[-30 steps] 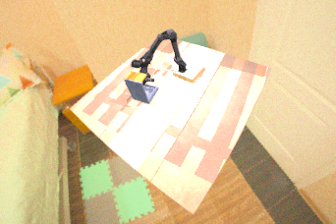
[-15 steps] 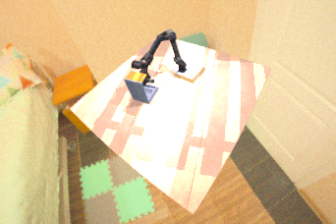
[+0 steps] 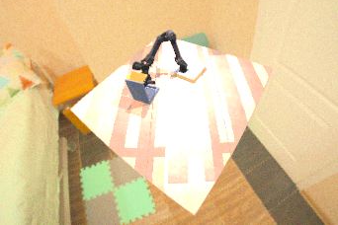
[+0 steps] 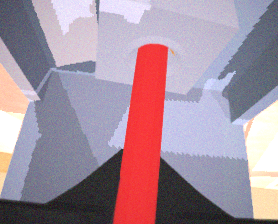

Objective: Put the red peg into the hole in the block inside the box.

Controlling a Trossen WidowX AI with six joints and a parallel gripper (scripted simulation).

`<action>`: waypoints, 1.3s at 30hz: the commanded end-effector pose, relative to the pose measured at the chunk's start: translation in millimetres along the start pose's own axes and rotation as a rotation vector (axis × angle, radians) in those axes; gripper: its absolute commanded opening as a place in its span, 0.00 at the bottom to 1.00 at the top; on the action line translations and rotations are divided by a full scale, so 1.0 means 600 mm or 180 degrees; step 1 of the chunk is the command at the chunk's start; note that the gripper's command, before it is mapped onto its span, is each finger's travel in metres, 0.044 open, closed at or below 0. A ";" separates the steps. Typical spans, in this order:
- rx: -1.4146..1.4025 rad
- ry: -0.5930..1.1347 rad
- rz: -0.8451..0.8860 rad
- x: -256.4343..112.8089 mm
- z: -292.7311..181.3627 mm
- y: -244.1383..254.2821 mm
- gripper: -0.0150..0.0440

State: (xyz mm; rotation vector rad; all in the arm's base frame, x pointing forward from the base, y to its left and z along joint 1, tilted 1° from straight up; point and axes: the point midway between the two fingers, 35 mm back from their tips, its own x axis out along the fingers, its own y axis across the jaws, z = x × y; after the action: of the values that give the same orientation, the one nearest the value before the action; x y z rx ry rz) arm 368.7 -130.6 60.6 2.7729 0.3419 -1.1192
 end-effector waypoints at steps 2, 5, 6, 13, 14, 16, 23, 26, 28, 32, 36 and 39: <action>0.0021 -0.0033 -0.0015 0.010 0.013 -0.002 0.25; 0.0021 -0.0033 -0.0015 0.012 0.016 -0.002 0.25; 0.0021 -0.0033 -0.0015 0.012 0.016 -0.002 0.25; 0.0021 -0.0033 -0.0015 0.015 0.018 -0.002 0.25; 0.0021 -0.0033 -0.0015 0.015 0.019 -0.002 0.25; 0.0021 -0.0033 -0.0015 0.015 0.019 -0.002 0.25; 0.0021 -0.0033 -0.0015 0.019 0.023 -0.002 0.25; 0.0022 -0.0033 -0.0015 0.021 0.025 -0.002 0.25; 0.0022 -0.0033 -0.0015 0.022 0.026 -0.002 0.25; 0.0022 -0.0033 -0.0015 0.023 0.027 -0.002 0.25; -0.0001 0.0014 -0.0009 0.019 0.017 0.000 0.34; -0.0001 0.0014 -0.0009 0.019 0.017 0.000 0.48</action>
State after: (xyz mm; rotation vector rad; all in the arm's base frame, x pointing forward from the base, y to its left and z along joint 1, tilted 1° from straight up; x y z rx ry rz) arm 369.6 -130.6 44.6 2.7757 0.3468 -1.1174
